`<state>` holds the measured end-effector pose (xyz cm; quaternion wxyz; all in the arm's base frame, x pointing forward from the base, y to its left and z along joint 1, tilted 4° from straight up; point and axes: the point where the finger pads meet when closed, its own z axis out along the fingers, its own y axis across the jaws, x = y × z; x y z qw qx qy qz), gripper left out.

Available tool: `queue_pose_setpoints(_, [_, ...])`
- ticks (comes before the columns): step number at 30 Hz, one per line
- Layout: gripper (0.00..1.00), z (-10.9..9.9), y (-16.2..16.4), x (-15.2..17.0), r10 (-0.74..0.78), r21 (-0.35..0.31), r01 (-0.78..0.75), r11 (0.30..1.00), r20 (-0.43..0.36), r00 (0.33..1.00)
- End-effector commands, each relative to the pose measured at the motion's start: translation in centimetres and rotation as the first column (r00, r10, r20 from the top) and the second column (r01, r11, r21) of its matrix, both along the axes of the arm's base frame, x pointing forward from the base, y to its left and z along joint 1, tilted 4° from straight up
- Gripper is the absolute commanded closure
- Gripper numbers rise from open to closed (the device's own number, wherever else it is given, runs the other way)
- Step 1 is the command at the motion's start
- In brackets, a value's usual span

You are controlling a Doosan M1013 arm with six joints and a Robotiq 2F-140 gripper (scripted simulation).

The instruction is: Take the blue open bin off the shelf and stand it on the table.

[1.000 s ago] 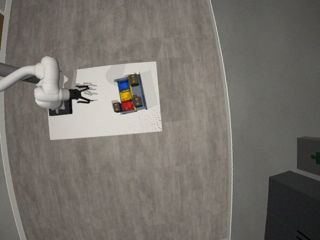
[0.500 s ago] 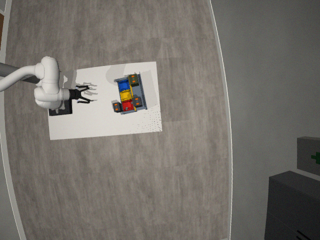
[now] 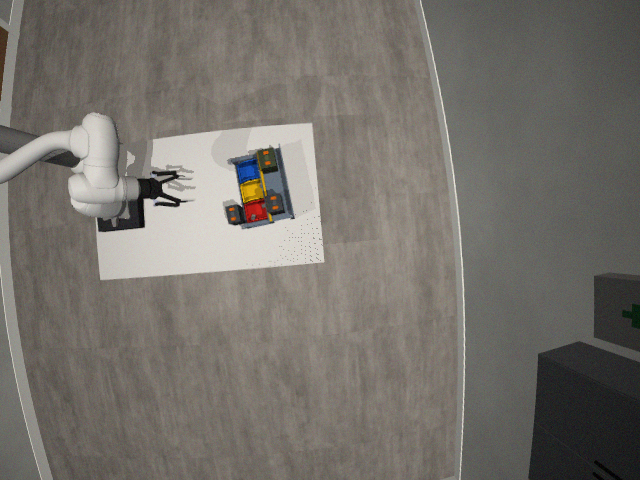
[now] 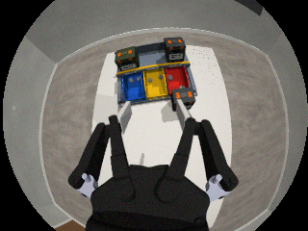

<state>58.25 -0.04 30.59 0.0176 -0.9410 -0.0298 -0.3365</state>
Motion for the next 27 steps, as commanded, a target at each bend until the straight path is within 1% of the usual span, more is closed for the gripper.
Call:
queue_pose_setpoints(1, [0.43,0.0,0.0,0.0,0.0,0.0,0.0,1.0,0.0,1.0])
queue_pose_setpoints(21, [0.43,0.0,0.0,0.0,0.0,0.0,0.0,1.0,0.0,1.0])
queue_pose_setpoints(23, [0.43,0.0,0.0,0.0,-0.093,0.025,0.094,0.995,-0.037,0.995])
queue_pose_setpoints(26, [0.43,0.0,0.0,0.0,-0.229,0.055,0.235,0.97,-0.097,0.969])
queue_pose_setpoints(27, [0.43,0.0,0.0,0.0,-0.229,0.055,0.235,0.97,-0.097,0.969])
